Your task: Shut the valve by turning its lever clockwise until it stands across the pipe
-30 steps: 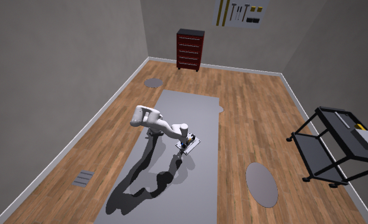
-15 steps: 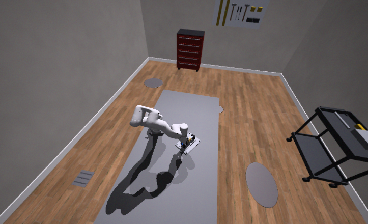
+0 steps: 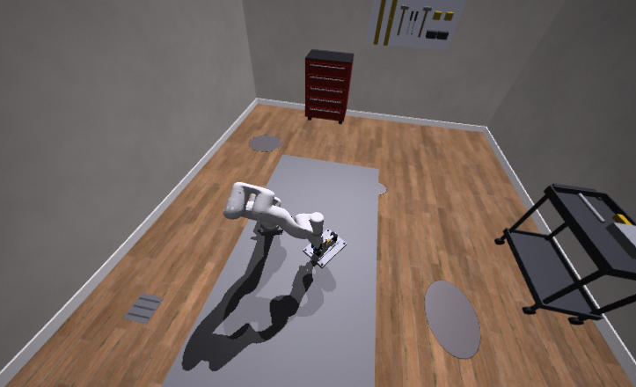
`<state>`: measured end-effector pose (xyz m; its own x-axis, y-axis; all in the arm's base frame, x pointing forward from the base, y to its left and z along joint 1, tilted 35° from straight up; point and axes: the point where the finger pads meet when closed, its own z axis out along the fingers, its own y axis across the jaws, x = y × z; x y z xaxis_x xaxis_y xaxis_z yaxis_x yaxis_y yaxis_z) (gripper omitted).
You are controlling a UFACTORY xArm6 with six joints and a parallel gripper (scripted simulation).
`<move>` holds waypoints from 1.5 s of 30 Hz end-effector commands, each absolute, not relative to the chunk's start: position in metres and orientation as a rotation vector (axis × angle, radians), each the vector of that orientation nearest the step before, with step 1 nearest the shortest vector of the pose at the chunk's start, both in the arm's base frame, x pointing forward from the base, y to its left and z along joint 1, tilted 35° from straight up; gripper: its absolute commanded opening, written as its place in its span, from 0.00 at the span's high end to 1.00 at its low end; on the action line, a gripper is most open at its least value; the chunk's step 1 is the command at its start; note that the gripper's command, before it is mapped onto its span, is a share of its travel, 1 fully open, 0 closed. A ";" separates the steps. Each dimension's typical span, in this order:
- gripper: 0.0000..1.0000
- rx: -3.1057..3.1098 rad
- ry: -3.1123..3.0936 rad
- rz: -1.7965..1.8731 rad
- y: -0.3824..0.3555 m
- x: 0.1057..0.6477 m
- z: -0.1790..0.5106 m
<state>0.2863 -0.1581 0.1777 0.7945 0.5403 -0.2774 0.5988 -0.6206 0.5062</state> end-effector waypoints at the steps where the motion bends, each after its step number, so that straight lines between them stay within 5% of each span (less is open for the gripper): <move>1: 1.00 2.403 0.797 -0.113 -0.155 0.284 0.176; 45: 1.00 2.480 0.493 -0.014 -0.139 0.274 0.164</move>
